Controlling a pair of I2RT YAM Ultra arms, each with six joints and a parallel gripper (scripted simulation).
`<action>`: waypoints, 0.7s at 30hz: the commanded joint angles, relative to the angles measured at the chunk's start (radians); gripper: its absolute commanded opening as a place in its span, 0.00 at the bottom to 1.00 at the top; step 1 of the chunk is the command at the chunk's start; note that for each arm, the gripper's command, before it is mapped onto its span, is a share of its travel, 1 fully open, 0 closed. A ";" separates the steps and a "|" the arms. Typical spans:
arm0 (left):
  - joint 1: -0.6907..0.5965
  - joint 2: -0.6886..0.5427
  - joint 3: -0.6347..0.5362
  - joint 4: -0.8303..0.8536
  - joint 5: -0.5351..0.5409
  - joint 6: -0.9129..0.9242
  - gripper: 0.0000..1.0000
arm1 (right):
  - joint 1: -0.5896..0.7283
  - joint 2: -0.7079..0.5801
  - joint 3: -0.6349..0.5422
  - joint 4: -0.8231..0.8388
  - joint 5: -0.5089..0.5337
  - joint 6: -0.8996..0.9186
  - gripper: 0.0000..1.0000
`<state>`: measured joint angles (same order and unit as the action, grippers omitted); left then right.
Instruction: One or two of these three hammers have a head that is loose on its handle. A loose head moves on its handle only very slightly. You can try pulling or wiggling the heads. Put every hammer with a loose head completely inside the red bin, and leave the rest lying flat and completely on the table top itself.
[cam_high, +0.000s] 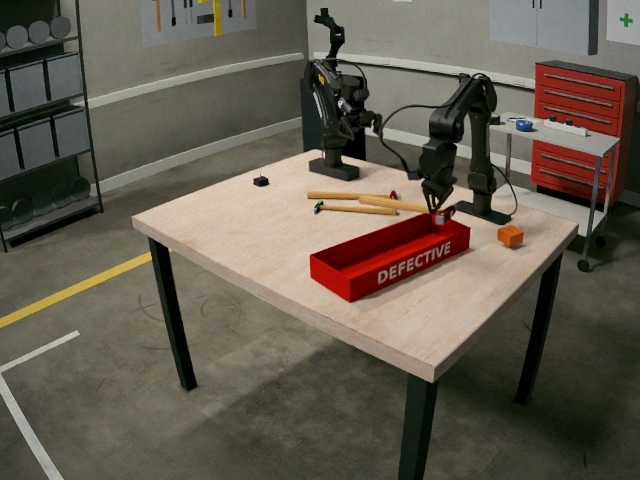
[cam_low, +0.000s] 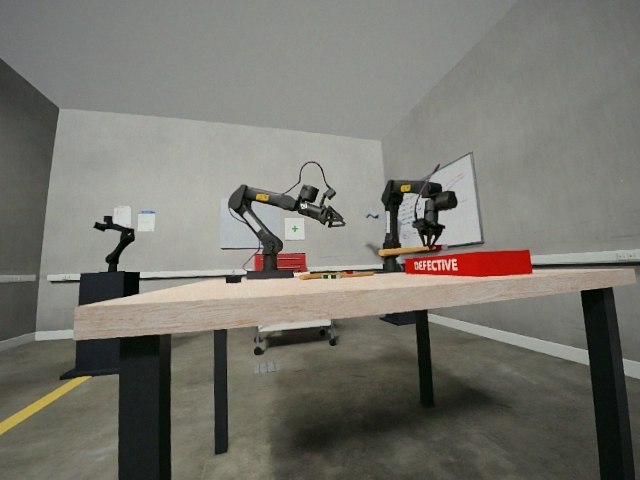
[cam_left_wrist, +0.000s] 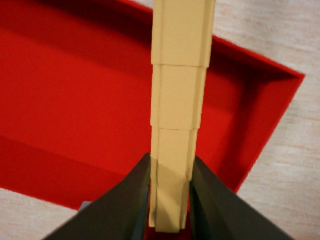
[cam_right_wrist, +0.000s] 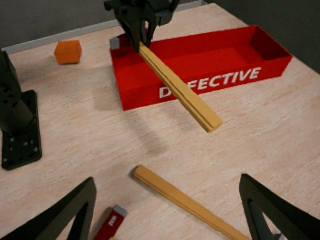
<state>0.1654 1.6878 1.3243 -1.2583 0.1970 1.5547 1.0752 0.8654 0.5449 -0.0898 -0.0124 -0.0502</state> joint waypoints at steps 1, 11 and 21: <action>0.024 -0.037 0.027 -0.034 0.009 0.034 0.14 | 0.006 -0.002 0.009 0.026 0.001 0.002 1.00; 0.006 -0.072 -0.019 0.063 -0.006 -0.248 0.14 | 0.006 -0.002 0.009 0.026 0.001 0.002 1.00; -0.030 -0.156 -0.109 0.172 -0.032 -0.661 0.14 | 0.006 -0.002 0.009 0.026 0.001 0.002 1.00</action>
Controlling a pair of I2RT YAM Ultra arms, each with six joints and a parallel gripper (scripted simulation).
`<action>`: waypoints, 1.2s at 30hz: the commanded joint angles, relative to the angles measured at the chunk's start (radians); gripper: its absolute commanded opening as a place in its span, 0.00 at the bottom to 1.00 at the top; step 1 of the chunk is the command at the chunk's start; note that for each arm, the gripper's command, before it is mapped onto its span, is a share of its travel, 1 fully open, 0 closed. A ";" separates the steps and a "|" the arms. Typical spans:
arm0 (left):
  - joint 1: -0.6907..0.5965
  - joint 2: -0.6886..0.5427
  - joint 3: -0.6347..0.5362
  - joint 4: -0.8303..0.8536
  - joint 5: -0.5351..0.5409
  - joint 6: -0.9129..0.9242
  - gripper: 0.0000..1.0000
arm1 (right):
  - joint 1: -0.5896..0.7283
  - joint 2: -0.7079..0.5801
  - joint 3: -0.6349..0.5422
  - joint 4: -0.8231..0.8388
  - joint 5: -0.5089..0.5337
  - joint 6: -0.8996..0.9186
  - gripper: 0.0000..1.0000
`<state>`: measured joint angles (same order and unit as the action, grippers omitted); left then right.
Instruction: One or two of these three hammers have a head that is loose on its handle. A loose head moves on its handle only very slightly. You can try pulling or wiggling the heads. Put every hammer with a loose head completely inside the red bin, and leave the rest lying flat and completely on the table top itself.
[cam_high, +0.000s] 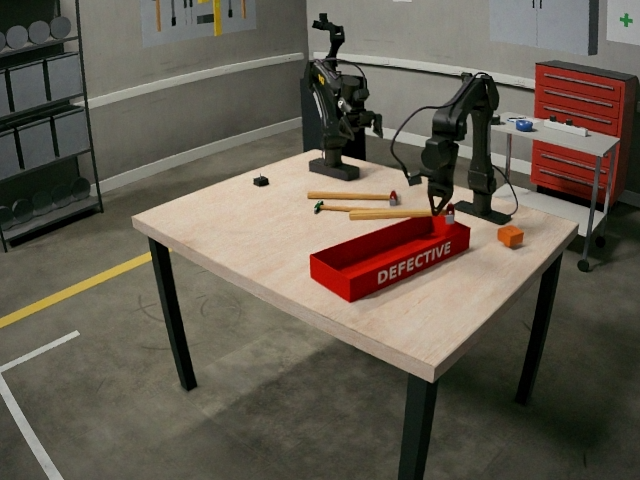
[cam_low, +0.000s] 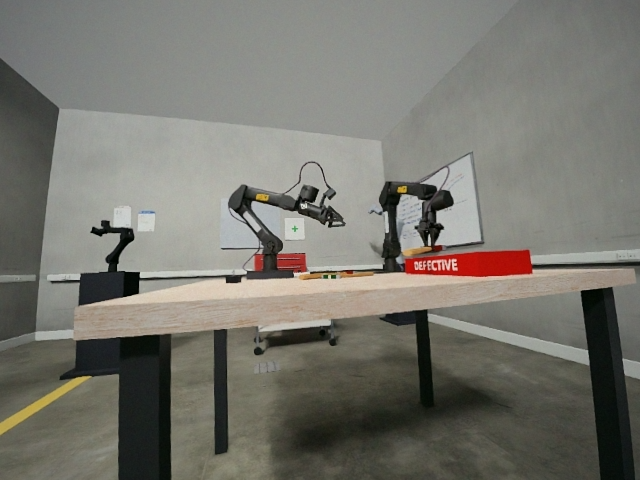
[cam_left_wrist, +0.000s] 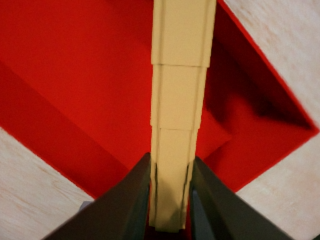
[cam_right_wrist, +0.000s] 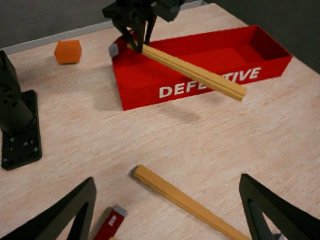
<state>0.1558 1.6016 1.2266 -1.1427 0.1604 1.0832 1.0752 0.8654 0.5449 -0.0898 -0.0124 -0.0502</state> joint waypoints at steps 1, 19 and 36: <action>-0.025 -0.079 -0.022 0.068 0.000 -0.232 0.14 | 0.006 -0.002 0.009 0.026 0.001 0.002 1.00; -0.074 -0.195 -0.194 0.228 -0.083 -0.859 0.14 | 0.006 -0.002 0.009 0.026 0.001 0.002 1.00; -0.044 -0.149 -0.134 0.178 -0.096 -0.863 0.14 | 0.006 -0.002 0.009 0.026 0.001 0.002 1.00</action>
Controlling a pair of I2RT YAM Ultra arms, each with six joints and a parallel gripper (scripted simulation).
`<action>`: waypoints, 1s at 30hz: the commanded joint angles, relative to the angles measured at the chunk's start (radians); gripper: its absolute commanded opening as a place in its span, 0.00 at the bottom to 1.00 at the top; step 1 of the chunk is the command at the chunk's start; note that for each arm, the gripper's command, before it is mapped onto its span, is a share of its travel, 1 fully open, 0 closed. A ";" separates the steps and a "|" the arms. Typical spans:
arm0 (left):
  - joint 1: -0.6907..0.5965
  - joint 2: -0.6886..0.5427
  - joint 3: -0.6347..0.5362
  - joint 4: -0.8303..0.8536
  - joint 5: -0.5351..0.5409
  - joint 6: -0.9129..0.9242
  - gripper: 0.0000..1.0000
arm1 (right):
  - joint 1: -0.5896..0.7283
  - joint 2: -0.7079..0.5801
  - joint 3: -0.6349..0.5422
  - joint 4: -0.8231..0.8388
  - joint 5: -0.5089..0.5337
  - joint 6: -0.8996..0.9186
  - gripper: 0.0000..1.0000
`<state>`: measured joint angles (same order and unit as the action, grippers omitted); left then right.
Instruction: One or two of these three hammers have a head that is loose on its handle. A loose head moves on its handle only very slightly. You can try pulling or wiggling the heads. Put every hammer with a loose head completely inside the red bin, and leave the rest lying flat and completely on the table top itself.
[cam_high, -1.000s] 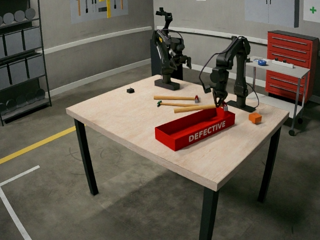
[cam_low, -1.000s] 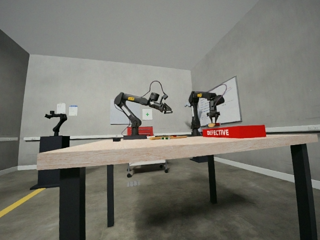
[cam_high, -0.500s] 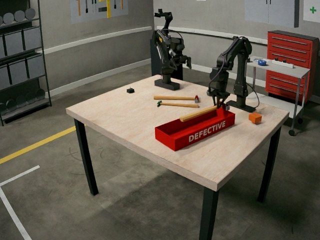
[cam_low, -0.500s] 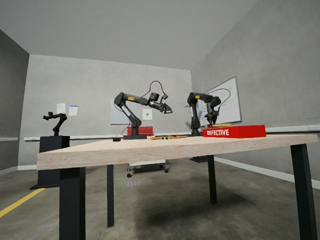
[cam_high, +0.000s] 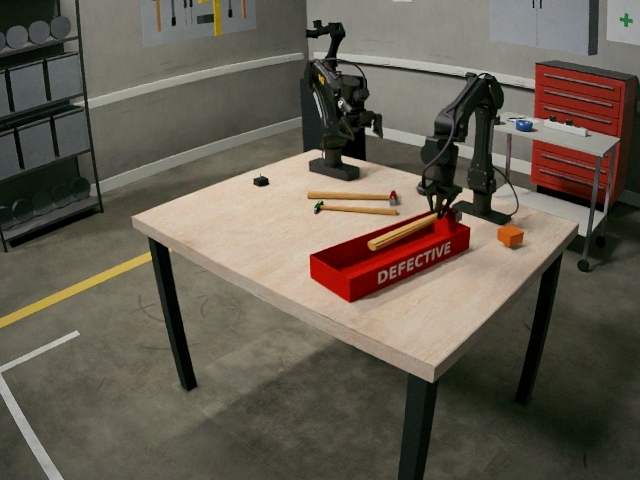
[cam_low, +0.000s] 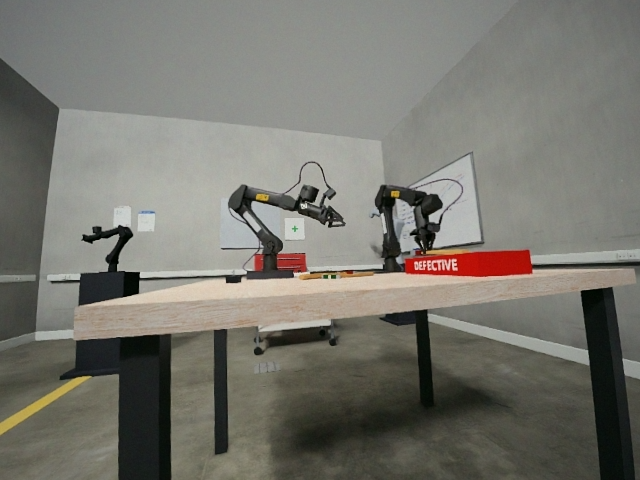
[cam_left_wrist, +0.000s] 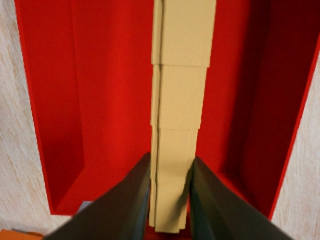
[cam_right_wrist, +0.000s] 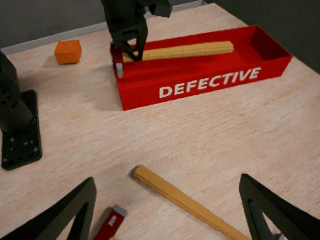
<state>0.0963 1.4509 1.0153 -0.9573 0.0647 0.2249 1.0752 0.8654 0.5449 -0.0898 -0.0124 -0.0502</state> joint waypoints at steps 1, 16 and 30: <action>0.016 0.005 0.086 -0.010 0.000 -0.004 0.14 | 0.006 -0.002 0.009 0.026 0.001 0.002 1.00; 0.018 -0.012 0.033 0.095 0.005 -0.012 0.14 | 0.006 -0.002 0.009 0.026 0.001 0.002 1.00; 0.021 0.016 -0.115 0.264 0.012 -0.013 0.14 | 0.006 -0.002 0.009 0.026 0.001 0.002 1.00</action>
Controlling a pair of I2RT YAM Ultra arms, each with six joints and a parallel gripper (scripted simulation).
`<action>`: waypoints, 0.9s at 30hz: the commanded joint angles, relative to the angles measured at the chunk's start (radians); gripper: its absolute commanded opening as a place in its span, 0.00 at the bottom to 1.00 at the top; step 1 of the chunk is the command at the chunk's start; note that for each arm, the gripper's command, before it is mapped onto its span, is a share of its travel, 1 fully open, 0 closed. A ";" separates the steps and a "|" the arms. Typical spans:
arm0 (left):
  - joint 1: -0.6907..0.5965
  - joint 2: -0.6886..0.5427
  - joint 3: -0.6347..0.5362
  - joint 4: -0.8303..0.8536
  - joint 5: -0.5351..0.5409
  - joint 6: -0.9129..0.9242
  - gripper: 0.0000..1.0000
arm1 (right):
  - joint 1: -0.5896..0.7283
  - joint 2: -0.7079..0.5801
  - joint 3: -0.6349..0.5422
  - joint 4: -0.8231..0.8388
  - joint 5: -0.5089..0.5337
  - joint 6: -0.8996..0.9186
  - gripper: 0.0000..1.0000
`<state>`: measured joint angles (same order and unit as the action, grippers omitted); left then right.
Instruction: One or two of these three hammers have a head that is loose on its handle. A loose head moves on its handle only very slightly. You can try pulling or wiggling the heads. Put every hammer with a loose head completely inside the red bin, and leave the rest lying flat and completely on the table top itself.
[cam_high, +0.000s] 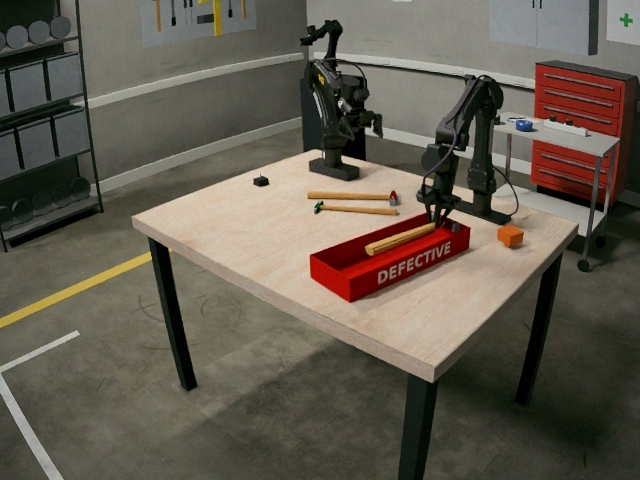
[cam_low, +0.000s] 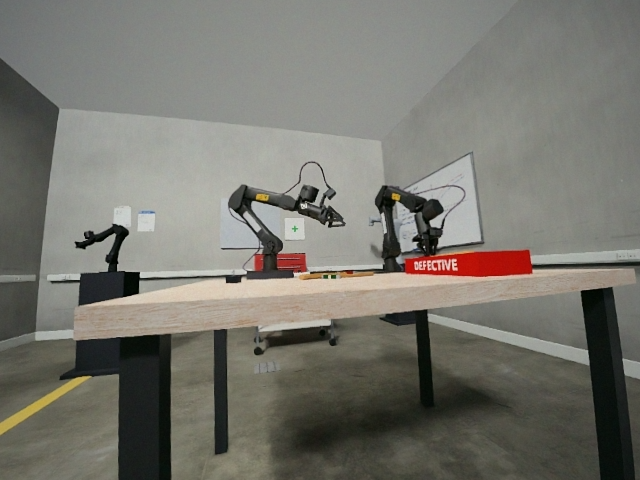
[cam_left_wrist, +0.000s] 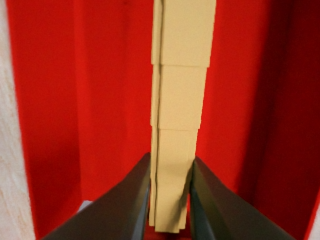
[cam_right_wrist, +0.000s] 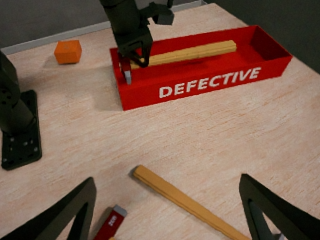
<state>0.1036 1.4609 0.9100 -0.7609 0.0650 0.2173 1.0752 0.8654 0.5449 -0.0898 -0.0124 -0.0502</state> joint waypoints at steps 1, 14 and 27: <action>0.014 0.009 -0.023 0.073 0.012 -0.006 0.14 | 0.006 -0.002 0.009 0.026 0.001 0.002 1.00; 0.017 0.017 -0.090 0.168 0.013 -0.007 0.14 | 0.006 -0.002 0.009 0.026 0.001 0.002 1.00; 0.016 0.018 -0.093 0.185 0.013 -0.008 0.14 | 0.006 -0.002 0.009 0.026 0.001 0.002 1.00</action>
<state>0.1036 1.4899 0.8028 -0.6262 0.0666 0.2150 1.0752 0.8654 0.5449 -0.0898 -0.0124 -0.0502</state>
